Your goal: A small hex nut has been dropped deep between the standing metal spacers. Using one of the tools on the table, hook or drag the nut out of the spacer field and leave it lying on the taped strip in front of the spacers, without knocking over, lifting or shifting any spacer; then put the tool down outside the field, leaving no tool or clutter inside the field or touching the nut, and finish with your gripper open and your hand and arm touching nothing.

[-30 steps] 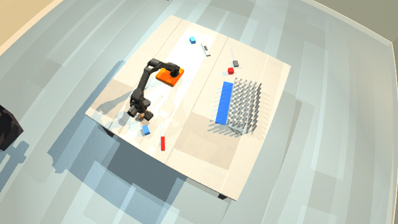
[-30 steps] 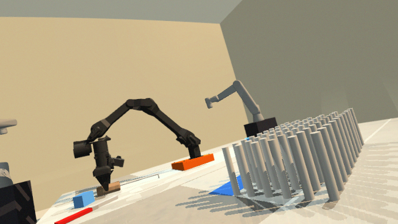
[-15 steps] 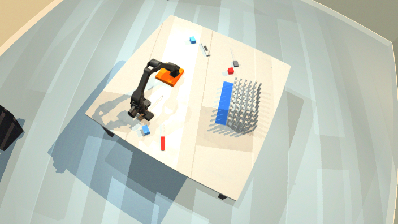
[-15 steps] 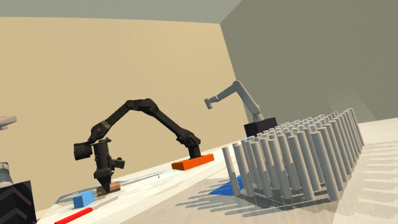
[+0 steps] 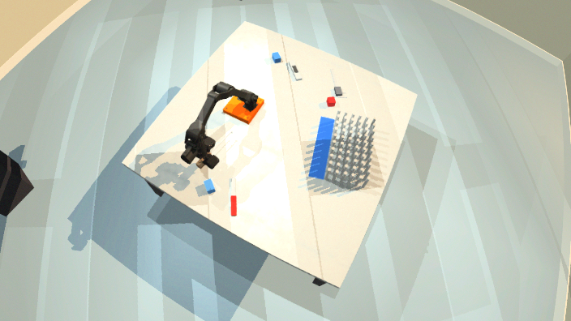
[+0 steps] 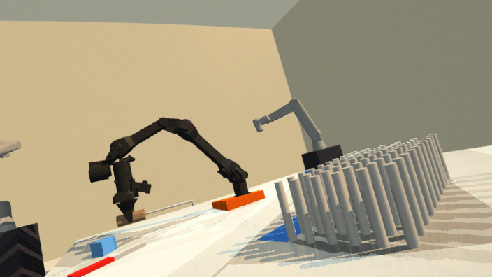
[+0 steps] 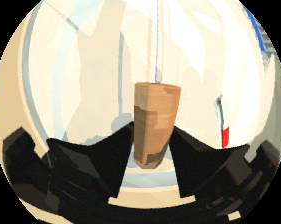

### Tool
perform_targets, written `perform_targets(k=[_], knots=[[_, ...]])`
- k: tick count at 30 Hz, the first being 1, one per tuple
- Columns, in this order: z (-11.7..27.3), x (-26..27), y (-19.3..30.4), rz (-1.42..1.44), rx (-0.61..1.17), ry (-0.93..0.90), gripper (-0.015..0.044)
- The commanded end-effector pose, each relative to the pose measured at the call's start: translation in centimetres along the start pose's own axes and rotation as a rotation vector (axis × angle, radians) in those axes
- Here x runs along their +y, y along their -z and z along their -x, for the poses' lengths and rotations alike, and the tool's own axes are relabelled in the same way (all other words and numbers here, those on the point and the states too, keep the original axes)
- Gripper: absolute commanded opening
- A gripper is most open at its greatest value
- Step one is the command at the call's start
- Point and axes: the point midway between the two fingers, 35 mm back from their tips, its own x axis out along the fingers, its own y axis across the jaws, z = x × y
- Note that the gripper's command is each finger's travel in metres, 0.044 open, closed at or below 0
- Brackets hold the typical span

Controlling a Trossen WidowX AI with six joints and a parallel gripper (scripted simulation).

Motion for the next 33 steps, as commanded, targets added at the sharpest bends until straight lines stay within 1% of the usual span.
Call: perform_targets(k=[1, 4, 33], knots=[[0.8, 0.0, -0.02, -0.004, 0.001, 0.0, 0.0], [0.78, 0.0, -0.02, -0.056, 0.001, 0.0, 0.0], [0.27, 0.08, -0.02, -1.042, 0.006, -0.005, 0.0]])
